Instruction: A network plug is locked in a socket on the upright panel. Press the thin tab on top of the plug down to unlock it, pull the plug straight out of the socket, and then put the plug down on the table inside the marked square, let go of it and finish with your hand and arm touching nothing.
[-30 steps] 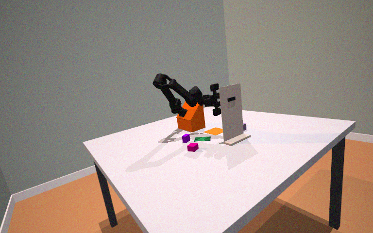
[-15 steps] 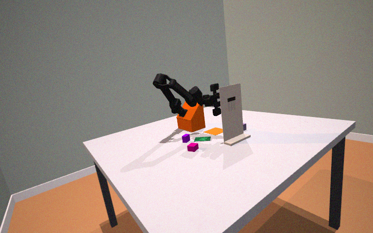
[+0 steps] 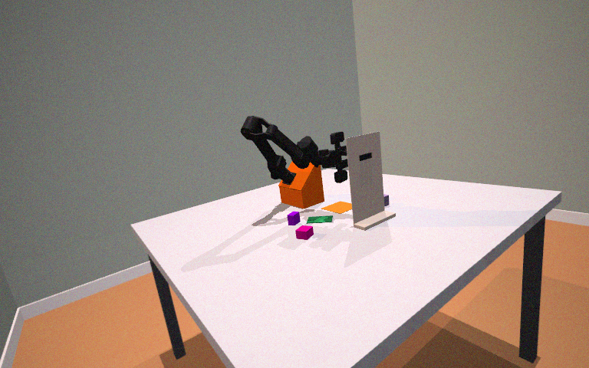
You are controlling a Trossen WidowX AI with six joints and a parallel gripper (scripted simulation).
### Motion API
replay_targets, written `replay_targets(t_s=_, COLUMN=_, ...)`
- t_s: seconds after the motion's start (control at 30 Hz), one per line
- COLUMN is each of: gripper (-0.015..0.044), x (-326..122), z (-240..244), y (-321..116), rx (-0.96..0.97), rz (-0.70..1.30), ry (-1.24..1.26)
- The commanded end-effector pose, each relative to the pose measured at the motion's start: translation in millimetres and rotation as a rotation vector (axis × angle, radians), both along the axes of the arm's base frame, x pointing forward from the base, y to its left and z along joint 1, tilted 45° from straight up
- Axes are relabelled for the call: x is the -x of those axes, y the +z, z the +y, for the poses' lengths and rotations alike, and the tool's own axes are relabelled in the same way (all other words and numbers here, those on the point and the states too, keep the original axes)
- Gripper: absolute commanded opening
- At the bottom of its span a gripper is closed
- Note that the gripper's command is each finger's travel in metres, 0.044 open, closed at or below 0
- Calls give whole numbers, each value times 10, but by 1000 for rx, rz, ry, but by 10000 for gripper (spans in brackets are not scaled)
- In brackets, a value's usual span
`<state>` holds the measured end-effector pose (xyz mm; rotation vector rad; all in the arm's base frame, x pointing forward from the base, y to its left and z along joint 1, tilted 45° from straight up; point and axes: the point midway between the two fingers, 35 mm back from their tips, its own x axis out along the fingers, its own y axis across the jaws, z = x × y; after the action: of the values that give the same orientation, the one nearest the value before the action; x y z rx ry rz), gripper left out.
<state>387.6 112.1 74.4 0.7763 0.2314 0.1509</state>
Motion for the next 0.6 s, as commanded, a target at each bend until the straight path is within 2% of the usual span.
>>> replay_targets(t_s=0.0, gripper=0, x=53, z=-6, y=-7, rx=2, rz=2, ry=0)
replay_targets(t_s=0.57, gripper=0, x=154, z=-15, y=-7, rx=2, rz=3, ry=0)
